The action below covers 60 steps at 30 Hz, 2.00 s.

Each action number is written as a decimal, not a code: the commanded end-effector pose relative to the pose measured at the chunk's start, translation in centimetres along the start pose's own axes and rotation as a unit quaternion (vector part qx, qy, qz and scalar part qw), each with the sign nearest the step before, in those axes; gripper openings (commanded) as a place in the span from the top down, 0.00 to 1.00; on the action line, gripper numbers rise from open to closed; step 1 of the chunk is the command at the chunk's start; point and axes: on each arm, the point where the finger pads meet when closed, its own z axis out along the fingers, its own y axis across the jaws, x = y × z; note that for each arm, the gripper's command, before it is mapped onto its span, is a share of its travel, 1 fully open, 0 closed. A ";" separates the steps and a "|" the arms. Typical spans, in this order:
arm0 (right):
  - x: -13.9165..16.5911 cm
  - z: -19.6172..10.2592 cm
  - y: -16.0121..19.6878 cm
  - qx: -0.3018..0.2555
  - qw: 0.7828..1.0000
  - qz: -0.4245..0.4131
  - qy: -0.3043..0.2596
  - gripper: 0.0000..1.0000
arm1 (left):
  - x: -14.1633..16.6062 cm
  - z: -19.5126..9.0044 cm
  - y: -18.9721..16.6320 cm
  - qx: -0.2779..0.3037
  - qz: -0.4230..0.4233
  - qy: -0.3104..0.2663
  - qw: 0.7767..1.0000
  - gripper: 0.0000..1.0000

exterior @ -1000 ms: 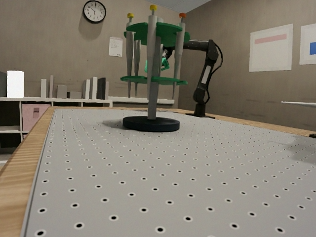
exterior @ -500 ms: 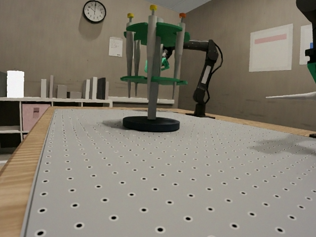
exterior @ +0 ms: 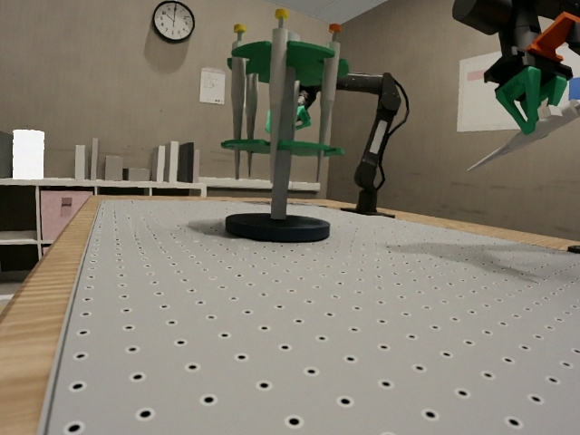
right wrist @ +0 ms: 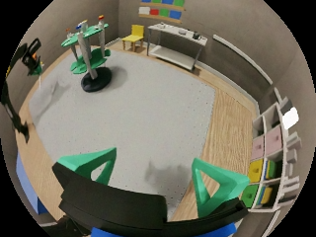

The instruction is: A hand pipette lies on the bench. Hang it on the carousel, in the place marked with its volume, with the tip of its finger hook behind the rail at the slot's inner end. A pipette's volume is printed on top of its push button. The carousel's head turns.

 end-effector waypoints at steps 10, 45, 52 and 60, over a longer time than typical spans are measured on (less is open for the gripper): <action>-0.5 -0.1 -0.4 -0.001 1.000 -0.004 -0.011 0.00 | 1.6 -7.4 -2.7 0.065 0.152 -0.135 0.977 0.88; -0.5 -0.1 -0.4 -0.001 1.000 -0.004 -0.011 0.00 | 9.5 -7.9 -10.1 0.237 0.314 -0.177 0.902 0.88; -0.5 -0.1 -0.4 -0.001 1.000 -0.004 -0.011 0.00 | 11.6 -7.6 -12.3 0.290 0.342 -0.178 0.876 0.88; -0.5 -0.1 -0.4 -0.001 1.000 -0.004 -0.011 0.00 | 13.0 -7.4 -14.1 0.341 0.365 -0.187 0.846 0.88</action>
